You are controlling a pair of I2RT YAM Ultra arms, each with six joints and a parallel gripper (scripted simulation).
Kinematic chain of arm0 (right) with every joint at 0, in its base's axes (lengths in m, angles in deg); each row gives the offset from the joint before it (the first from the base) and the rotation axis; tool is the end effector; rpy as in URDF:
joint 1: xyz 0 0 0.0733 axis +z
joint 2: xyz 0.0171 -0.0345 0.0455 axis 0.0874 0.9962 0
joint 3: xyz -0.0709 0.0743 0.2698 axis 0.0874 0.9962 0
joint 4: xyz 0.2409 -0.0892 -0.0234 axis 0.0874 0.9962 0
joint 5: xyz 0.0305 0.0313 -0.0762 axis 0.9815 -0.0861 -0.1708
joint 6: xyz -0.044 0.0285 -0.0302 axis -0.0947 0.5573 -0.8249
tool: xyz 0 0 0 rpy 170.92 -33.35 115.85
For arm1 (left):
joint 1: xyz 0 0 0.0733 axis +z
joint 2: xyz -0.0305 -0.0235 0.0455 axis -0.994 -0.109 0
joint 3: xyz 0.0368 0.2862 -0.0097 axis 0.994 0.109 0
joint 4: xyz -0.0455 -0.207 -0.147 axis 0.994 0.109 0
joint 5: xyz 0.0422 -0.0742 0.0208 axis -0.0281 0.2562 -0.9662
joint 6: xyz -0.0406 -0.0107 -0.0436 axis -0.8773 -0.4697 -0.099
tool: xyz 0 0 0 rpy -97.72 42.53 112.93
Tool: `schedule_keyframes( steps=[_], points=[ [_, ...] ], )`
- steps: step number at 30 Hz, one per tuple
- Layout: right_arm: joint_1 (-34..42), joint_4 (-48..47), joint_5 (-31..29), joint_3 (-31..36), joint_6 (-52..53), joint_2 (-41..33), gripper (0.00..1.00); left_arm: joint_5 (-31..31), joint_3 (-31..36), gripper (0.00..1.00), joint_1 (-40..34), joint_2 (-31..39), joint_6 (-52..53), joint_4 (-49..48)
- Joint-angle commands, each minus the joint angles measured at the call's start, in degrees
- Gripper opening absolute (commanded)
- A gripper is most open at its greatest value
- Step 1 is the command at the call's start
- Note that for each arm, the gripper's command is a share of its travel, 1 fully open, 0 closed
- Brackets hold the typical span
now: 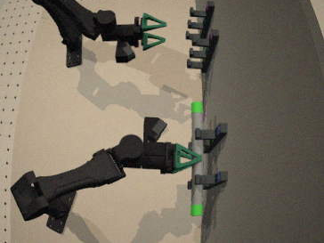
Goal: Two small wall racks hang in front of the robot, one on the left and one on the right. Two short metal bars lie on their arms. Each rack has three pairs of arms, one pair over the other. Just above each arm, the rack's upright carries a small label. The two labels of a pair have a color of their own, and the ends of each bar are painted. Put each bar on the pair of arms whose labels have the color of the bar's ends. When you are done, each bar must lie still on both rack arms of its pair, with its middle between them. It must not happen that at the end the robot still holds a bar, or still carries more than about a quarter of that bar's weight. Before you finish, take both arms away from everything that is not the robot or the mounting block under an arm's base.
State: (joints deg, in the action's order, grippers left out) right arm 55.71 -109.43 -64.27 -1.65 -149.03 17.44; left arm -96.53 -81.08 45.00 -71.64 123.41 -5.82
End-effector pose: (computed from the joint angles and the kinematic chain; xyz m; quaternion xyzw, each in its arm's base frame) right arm 0.2501 0.2703 0.2974 -0.6154 0.4093 -0.4049 0.5384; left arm 0.2126 -0.1414 0.2703 0.5383 0.4558 0.4569 0.5420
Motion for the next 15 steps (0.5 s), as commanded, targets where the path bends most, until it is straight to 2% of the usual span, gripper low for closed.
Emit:
schedule_keyframes(
  steps=[1,15],
  points=[
    [-0.8,-2.6,0.6,-3.1,0.0,-0.5,0.00,-0.3,0.6,1.00,-0.5,-0.4,0.0,-0.6],
    [-1.7,-2.1,1.6,-5.6,0.0,1.5,0.00,-0.3,0.6,1.00,-0.5,-0.4,0.0,-0.6]
  ],
)
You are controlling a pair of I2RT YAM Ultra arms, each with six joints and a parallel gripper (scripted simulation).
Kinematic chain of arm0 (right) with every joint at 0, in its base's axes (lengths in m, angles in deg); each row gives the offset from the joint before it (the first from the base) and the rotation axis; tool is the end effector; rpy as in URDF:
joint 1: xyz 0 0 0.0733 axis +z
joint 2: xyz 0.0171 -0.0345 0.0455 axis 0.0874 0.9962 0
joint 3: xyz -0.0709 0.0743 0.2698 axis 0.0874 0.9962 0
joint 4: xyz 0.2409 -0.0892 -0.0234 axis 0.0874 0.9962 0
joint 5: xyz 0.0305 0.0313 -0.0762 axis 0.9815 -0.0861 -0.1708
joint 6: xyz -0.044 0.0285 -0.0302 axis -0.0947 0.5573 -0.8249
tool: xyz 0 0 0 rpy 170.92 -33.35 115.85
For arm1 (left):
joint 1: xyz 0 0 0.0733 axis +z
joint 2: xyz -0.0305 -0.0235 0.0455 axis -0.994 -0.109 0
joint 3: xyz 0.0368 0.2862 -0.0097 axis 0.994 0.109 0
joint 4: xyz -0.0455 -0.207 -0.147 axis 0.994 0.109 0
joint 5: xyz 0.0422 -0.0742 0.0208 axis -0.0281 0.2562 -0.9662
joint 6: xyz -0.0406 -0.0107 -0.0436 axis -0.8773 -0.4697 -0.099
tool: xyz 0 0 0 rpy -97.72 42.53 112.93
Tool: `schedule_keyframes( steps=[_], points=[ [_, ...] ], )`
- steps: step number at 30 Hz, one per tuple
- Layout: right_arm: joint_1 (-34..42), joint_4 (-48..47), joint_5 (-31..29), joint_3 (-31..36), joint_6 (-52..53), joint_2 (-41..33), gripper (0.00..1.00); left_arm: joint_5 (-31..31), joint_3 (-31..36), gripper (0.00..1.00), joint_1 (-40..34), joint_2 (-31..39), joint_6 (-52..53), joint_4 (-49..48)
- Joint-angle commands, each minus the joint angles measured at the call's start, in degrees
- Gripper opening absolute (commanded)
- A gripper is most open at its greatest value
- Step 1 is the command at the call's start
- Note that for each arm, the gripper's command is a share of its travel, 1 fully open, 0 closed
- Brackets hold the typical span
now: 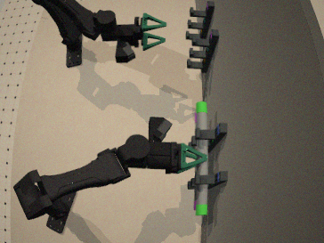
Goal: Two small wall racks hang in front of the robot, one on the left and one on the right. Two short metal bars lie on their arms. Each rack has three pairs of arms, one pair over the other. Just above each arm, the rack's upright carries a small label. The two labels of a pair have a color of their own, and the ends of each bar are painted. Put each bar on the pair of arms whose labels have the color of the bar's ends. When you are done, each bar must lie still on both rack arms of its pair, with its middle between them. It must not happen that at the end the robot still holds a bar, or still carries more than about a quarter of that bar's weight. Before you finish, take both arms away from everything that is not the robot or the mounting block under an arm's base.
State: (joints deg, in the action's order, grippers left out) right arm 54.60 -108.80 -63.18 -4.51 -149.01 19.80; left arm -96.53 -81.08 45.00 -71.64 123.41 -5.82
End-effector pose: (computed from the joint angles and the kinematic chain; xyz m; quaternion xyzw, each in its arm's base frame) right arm 0.2629 0.2756 0.2986 -0.6159 0.4103 -0.4040 0.5376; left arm 0.2126 -0.1414 0.2703 0.5383 0.4558 0.4569 0.5420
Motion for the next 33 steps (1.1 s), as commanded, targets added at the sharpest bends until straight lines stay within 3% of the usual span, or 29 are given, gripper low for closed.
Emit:
schedule_keyframes(
  steps=[1,33],
  points=[
    [-0.6,-2.7,0.5,-2.9,0.0,-0.8,0.00,-0.3,0.6,1.00,-0.5,-0.4,0.0,-0.6],
    [-1.2,-3.7,1.1,-3.3,0.1,0.7,0.00,-0.3,0.6,1.00,-0.5,-0.4,0.0,-0.6]
  ],
)
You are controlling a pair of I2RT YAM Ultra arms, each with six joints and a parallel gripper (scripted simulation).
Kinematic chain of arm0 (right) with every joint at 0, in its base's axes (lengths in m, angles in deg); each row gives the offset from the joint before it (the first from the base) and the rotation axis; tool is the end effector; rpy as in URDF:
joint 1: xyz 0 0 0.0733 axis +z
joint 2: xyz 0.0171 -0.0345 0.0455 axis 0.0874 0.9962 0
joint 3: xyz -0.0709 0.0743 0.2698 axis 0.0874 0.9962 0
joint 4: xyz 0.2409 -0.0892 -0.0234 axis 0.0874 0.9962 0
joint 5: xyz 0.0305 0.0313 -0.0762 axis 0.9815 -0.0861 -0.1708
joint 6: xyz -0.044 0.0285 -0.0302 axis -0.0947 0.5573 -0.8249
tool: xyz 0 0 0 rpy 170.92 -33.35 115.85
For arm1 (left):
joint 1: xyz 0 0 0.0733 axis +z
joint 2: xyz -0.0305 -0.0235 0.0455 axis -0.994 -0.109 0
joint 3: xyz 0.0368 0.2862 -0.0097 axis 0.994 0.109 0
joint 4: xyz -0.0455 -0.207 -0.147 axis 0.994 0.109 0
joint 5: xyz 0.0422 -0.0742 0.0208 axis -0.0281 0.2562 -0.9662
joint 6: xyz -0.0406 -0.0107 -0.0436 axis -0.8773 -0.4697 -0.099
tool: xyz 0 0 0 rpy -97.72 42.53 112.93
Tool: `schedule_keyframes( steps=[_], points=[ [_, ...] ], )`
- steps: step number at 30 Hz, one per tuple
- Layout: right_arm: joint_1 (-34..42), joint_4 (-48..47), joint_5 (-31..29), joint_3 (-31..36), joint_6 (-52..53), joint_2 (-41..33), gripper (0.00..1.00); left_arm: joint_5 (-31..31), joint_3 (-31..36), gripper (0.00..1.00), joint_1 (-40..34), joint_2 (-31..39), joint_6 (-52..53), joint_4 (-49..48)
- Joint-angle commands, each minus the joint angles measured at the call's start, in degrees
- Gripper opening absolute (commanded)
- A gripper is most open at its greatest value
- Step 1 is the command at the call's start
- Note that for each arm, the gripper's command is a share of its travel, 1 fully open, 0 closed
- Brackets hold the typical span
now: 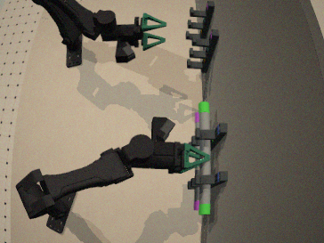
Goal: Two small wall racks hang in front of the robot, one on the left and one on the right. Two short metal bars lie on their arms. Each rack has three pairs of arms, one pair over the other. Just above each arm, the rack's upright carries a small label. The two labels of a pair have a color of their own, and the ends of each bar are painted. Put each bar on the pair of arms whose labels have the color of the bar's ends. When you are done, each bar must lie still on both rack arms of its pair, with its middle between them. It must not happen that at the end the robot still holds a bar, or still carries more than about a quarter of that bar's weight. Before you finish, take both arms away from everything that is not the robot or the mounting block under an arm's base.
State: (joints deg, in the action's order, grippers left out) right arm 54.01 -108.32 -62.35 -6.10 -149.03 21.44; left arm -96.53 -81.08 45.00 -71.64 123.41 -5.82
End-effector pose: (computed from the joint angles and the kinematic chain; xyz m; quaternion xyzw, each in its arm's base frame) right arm 0.2707 0.2793 0.2967 -0.6199 0.4097 -0.4020 0.5350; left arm 0.2126 -0.1414 0.2703 0.5383 0.4558 0.4569 0.5420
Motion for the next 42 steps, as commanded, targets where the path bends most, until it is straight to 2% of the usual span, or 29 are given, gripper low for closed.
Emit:
schedule_keyframes(
  steps=[1,42],
  points=[
    [-0.6,-4.2,0.3,-1.7,0.1,-0.9,0.00,-0.3,0.6,1.00,-0.5,-0.4,0.0,-0.6],
    [-0.6,-8.0,0.3,0.7,0.2,0.6,0.00,-0.3,0.6,1.00,-0.5,-0.4,0.0,-0.6]
  ],
)
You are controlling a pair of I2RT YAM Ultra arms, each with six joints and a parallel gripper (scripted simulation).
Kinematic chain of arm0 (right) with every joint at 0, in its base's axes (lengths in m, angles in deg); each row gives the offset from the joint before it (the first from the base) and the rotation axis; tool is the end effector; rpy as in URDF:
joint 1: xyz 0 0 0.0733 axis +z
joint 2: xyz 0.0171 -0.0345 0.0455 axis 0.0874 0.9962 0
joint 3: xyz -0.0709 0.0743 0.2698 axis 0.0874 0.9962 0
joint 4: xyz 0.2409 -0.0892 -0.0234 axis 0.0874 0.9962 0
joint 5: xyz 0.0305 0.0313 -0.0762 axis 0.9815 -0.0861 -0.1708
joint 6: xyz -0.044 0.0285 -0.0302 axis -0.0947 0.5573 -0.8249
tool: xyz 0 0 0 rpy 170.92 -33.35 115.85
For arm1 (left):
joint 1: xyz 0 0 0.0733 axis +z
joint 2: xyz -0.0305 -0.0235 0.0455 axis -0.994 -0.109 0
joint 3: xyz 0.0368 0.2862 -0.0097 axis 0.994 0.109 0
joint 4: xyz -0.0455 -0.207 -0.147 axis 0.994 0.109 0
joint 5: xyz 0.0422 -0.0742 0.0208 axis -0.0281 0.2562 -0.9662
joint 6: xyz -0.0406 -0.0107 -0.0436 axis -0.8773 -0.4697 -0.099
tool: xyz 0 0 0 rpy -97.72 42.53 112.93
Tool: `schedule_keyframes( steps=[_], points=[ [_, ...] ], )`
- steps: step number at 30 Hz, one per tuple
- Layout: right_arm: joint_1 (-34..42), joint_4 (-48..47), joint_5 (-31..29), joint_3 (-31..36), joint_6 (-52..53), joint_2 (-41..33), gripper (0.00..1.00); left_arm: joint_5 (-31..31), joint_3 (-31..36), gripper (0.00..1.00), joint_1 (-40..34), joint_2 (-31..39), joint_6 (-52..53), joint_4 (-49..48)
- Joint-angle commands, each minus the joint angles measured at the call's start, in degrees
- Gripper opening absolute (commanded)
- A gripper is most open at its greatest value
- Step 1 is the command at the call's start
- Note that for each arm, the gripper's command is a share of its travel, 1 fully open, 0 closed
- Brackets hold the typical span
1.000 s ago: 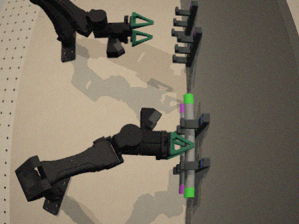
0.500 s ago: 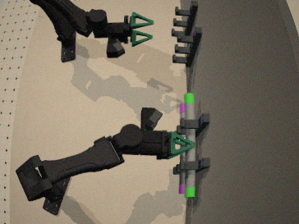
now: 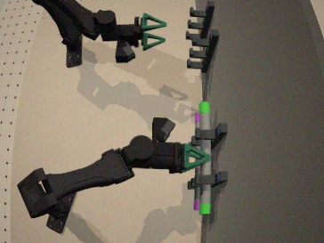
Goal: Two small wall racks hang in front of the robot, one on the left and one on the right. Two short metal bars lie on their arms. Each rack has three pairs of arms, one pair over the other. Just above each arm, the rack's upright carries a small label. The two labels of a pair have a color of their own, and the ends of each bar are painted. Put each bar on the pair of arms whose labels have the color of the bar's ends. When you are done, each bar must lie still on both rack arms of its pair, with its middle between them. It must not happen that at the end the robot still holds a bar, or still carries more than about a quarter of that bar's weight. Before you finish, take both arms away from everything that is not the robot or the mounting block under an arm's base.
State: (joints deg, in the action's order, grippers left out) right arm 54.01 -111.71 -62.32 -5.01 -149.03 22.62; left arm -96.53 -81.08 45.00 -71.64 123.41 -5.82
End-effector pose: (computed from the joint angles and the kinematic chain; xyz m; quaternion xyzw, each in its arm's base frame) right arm 0.2722 0.2811 0.2891 -0.6135 0.4091 -0.4028 0.5423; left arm 0.2126 -0.1414 0.2703 0.5383 0.4558 0.4569 0.5420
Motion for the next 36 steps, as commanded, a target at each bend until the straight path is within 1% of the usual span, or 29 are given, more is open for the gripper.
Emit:
schedule_keyframes(
  steps=[1,36],
  points=[
    [-0.6,-4.7,0.3,-0.3,0.2,-0.5,0.00,-0.3,0.6,1.00,-0.5,-0.4,0.0,-0.6],
    [-0.6,-7.5,0.3,1.3,0.1,0.6,0.00,-0.3,0.6,1.00,-0.5,-0.4,0.0,-0.6]
  ],
)
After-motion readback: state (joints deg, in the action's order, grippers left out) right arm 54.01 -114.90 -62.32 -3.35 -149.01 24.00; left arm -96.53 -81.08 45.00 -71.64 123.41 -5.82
